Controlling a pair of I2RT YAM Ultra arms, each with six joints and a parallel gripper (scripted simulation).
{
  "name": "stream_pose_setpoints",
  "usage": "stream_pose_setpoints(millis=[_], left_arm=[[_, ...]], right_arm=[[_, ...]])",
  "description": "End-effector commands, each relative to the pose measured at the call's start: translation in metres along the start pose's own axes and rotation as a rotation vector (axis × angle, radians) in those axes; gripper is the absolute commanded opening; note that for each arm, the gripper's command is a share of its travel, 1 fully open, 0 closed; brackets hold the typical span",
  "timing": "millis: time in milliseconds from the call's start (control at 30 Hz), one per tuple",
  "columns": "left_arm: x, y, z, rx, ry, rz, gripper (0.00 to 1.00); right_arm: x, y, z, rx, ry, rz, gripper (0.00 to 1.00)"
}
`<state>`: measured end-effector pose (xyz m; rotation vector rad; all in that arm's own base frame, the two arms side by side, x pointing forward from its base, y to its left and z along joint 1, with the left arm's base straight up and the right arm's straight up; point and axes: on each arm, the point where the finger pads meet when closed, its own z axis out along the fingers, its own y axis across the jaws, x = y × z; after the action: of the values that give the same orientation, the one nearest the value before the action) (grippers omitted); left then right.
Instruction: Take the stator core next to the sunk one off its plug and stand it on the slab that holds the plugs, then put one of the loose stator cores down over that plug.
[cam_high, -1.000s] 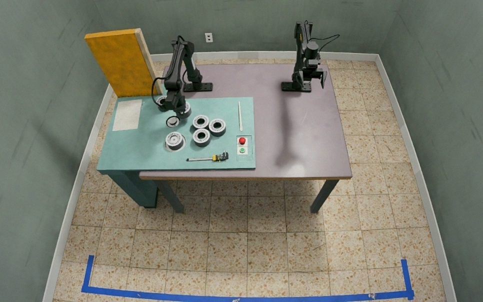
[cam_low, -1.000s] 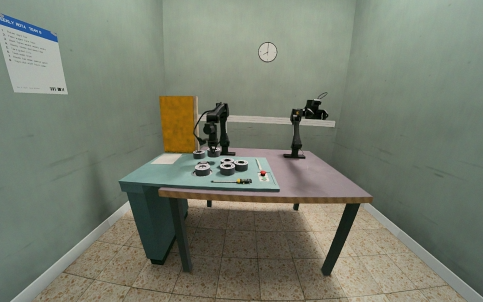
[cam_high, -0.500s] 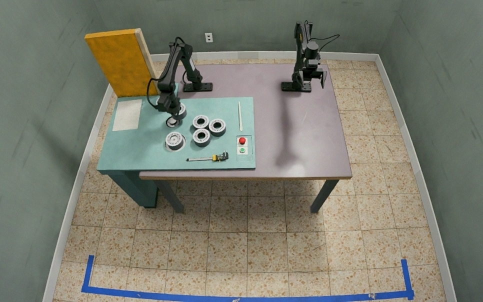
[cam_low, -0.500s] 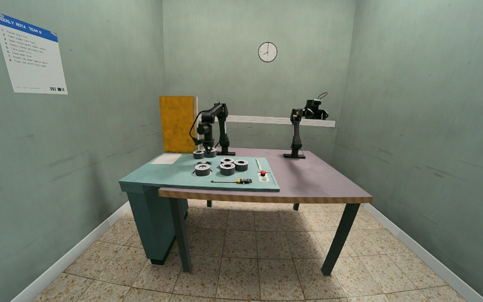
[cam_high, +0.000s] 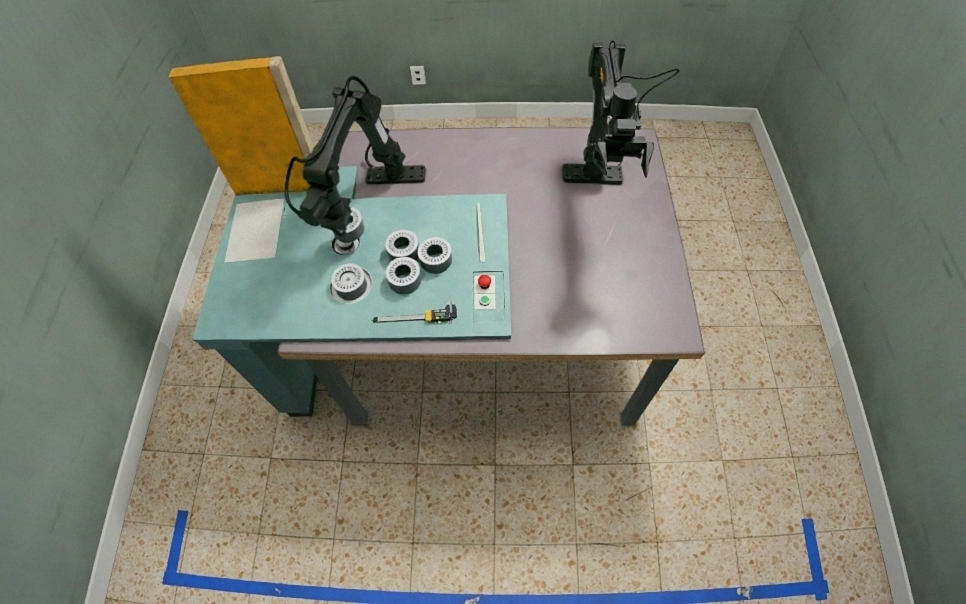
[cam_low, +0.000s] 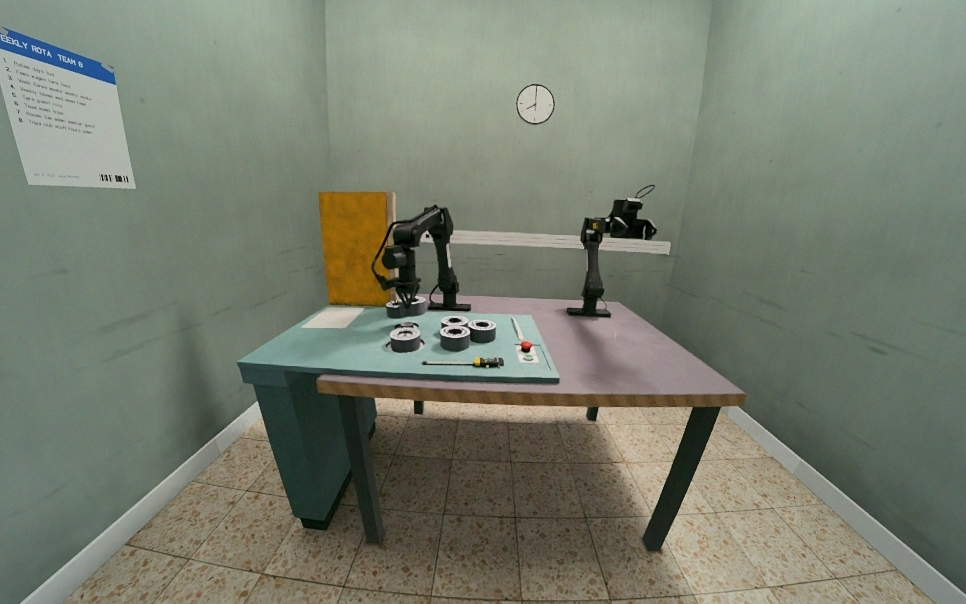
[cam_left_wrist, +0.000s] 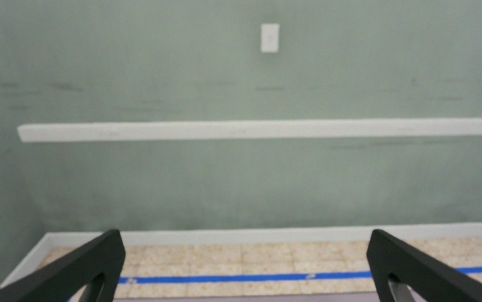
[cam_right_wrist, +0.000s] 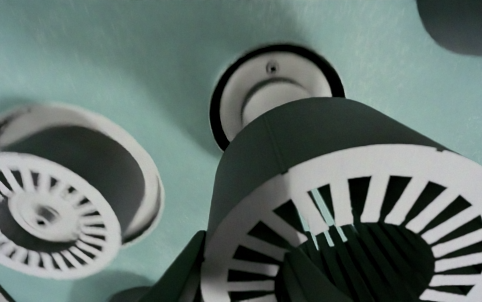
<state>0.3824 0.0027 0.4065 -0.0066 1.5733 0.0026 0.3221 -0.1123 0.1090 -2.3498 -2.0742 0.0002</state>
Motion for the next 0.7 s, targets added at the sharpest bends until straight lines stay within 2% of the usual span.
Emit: stream_pose_setpoints(millis=[0,200,267,333,467,667], left_arm=[[-0.026,0.002,-0.005,-0.006,-0.084,0.007,1.0],[-0.026,0.002,-0.005,-0.006,-0.084,0.007,1.0],[-0.026,0.002,-0.005,-0.006,-0.084,0.007,1.0],[-0.026,0.002,-0.005,-0.006,-0.084,0.007,1.0],[-0.026,0.002,-0.005,-0.006,-0.084,0.007,1.0],[-0.026,0.002,-0.005,-0.006,-0.084,0.007,1.0]], right_arm=[[-0.015,0.005,-0.028,-0.039,-0.031,0.04,0.0],[-0.018,0.008,-0.035,-0.058,-0.035,0.051,0.0],[-0.022,0.011,-0.021,-0.019,0.007,0.086,0.0],[-0.033,0.011,-0.028,-0.034,-0.029,0.102,0.0],[-0.031,0.011,-0.041,-0.073,-0.038,0.085,0.0],[-0.023,0.012,-0.042,-0.073,-0.037,0.075,0.0]])
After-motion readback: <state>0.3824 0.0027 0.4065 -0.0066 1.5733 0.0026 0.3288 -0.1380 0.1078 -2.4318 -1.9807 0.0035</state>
